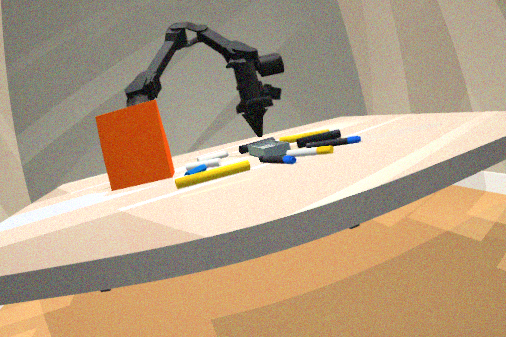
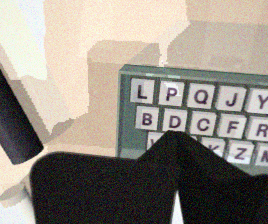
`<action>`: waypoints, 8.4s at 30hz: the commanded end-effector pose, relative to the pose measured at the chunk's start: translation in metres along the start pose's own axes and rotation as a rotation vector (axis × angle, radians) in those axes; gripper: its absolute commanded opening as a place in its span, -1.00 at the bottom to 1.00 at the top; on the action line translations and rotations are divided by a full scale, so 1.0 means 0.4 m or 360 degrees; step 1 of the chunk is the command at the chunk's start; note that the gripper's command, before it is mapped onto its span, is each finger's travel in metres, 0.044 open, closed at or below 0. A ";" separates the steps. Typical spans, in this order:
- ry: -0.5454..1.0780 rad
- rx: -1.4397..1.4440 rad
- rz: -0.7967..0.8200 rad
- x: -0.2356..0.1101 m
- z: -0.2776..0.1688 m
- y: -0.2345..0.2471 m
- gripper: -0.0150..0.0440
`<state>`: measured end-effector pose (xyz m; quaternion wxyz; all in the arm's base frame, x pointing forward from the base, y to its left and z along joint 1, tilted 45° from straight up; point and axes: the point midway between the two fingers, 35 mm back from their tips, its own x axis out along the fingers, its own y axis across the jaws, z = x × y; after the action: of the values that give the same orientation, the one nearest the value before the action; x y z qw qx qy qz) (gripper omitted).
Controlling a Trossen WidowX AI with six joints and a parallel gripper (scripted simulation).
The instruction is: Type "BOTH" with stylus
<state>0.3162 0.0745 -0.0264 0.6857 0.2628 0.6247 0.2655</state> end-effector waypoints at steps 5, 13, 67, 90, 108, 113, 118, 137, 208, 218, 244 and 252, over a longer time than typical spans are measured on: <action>0.0013 0.0005 0.0013 0.004 0.000 -0.026 -0.49; 0.0013 0.0004 0.0010 0.004 -0.003 -0.156 -0.49; 0.0015 0.0007 0.0014 0.004 -0.076 -0.065 -0.49; -0.0010 0.0008 0.0008 -0.136 -0.065 -0.071 -0.49; -0.0107 -0.0774 0.0235 -0.137 -0.319 -0.386 0.02; -0.0231 -0.1008 0.0325 -0.118 -0.396 -0.413 0.02; -0.0412 -0.1257 0.0396 -0.094 -0.467 -0.419 0.02; -0.0719 -0.1592 0.0423 -0.057 -0.555 -0.406 0.02; -0.0722 -0.1593 0.0425 0.067 -0.553 -0.406 0.02; -0.0723 -0.1594 0.0425 0.085 -0.553 -0.406 0.02; -0.0719 -0.1604 0.0421 -0.017 -0.551 -0.408 -0.49; -0.0723 -0.1570 0.0404 -0.028 -0.552 -0.411 -0.49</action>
<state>0.1023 -0.0452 -0.1490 0.8058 0.0307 0.2217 0.5483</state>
